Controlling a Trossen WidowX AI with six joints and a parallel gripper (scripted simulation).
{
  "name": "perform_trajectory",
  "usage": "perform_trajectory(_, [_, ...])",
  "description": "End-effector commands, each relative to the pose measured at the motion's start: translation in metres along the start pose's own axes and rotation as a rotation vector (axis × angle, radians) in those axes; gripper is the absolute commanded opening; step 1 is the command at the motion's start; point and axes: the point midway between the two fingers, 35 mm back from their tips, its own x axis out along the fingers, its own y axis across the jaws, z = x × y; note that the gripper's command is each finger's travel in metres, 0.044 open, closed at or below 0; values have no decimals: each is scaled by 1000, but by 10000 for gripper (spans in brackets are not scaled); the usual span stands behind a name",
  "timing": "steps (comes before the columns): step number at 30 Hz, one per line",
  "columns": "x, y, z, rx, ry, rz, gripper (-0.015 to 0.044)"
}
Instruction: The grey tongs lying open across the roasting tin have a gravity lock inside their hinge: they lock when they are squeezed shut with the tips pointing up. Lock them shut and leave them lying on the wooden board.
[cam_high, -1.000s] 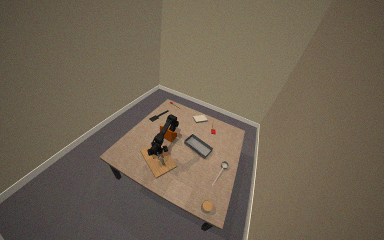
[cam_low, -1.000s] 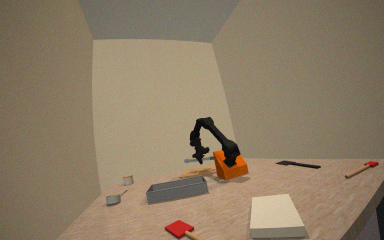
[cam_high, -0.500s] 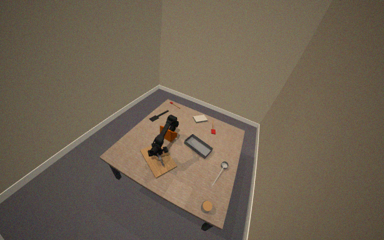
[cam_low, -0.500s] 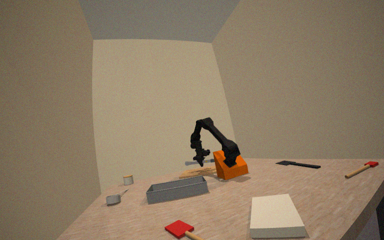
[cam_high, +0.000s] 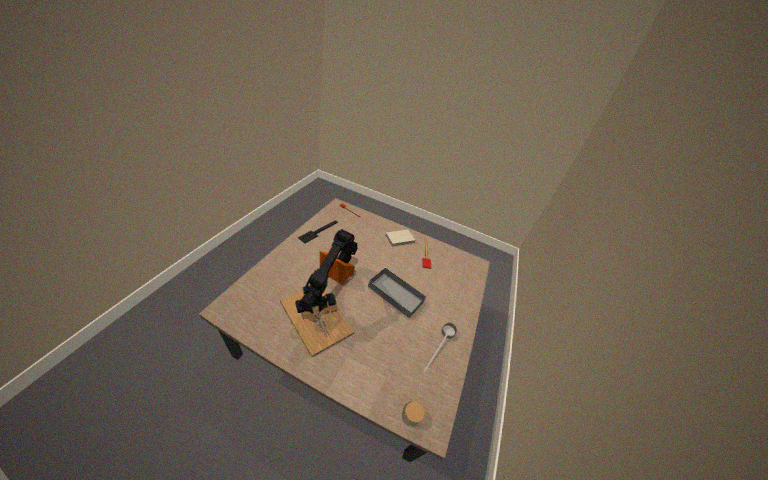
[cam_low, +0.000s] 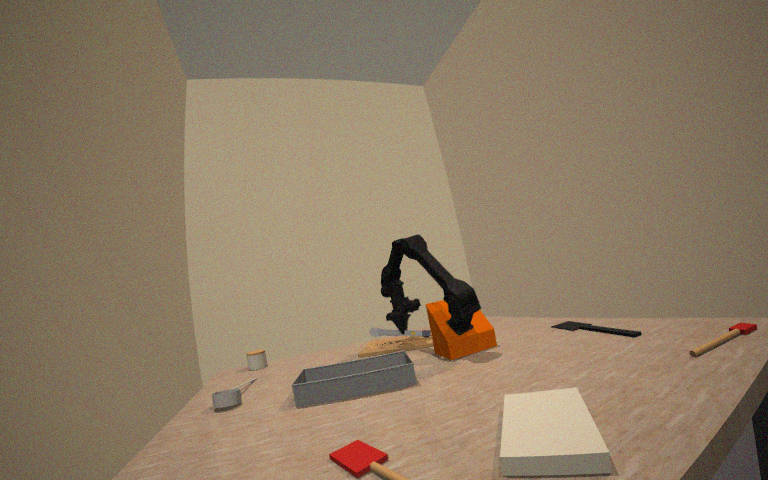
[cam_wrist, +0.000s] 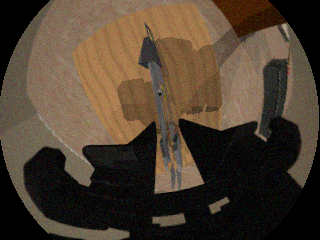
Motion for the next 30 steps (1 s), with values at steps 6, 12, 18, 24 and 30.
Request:
perform_trajectory(6, [0,0,0,0,0,0,401])
perform_trajectory(12, [-2,1,2,0,0,0,440])
perform_trajectory(18, [-45,19,45,-1,1,7,440])
perform_trajectory(24, [-99,35,125,8,-5,1,440])
perform_trajectory(30, [-111,37,149,12,-9,-3,440])
